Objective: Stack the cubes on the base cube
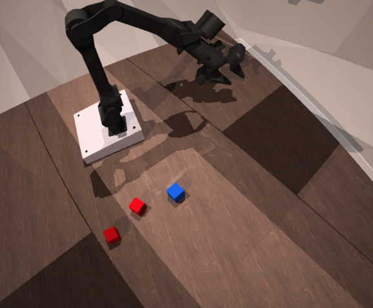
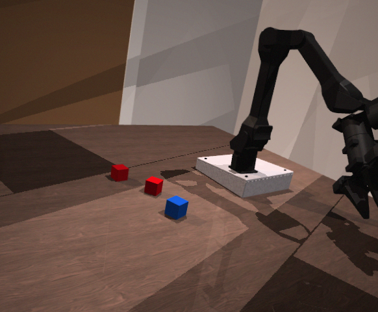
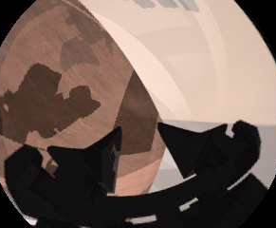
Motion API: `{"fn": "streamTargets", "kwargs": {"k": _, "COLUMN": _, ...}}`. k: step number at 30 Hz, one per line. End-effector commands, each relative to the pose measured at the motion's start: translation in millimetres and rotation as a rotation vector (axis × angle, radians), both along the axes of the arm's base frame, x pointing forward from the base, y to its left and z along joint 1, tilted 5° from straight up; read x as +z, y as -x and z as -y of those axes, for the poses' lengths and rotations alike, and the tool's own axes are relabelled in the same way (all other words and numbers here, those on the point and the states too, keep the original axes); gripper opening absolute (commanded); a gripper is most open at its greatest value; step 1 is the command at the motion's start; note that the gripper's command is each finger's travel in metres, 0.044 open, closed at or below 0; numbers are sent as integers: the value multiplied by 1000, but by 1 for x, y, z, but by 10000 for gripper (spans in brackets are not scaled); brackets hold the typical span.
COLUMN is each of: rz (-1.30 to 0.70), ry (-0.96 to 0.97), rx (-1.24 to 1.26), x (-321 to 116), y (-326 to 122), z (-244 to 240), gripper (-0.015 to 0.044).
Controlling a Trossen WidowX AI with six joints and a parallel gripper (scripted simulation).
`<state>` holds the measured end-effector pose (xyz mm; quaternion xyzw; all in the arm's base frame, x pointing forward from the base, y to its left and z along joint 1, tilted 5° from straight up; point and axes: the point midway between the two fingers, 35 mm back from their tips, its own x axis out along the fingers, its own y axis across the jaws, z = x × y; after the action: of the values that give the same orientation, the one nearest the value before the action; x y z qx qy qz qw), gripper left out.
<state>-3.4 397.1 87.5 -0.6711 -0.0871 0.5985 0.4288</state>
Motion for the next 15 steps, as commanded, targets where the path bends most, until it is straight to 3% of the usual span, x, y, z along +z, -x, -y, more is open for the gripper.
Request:
{"fn": "streamTargets", "kwargs": {"k": 1, "rz": -77, "ry": -3, "rx": -146, "x": 2, "y": -29, "z": 3, "gripper": 265}}
{"fn": "streamTargets", "kwargs": {"k": 15, "rz": -364, "ry": -39, "rx": -812, "x": 3, "y": -148, "z": 51, "gripper": 265}}
